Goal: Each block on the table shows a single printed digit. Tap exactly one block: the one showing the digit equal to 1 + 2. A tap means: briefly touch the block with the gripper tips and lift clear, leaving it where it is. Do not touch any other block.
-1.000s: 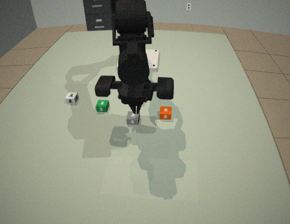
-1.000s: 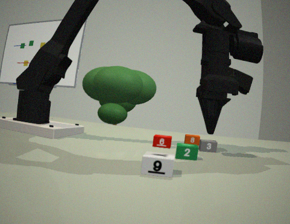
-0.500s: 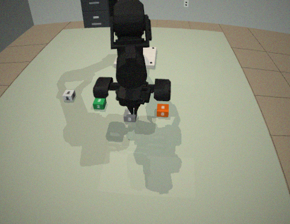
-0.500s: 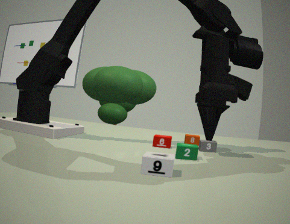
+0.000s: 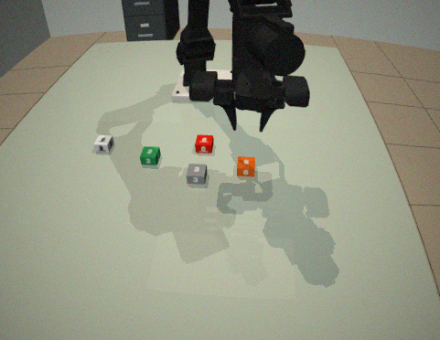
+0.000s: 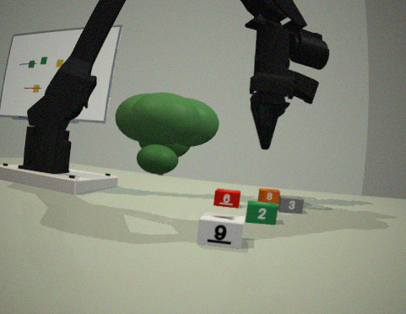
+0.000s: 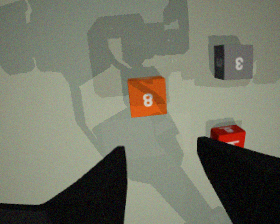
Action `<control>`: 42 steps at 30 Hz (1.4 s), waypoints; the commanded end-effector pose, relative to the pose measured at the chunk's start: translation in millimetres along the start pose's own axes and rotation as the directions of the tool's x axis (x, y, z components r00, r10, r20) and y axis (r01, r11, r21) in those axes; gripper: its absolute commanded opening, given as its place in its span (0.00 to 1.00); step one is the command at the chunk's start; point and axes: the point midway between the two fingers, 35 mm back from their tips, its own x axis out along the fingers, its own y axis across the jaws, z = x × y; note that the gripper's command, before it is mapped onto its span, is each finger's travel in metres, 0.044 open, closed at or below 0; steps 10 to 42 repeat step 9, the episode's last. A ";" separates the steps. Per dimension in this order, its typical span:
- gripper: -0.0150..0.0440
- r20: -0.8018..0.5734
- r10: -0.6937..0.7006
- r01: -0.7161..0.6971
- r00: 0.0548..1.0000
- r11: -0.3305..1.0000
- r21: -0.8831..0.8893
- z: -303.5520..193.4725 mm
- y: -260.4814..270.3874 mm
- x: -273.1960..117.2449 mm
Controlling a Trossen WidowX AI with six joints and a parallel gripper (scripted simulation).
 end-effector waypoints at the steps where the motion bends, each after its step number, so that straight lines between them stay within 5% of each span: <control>1: 0.78 0.004 0.006 -0.006 1.000 1.000 -0.002 -43.5 44.3 -31.4; 5: 0.93 0.002 0.007 -0.007 1.000 1.000 -0.002 -63.6 58.6 -42.8; 42: 0.93 0.002 0.007 -0.007 1.000 1.000 -0.002 -63.6 58.6 -42.8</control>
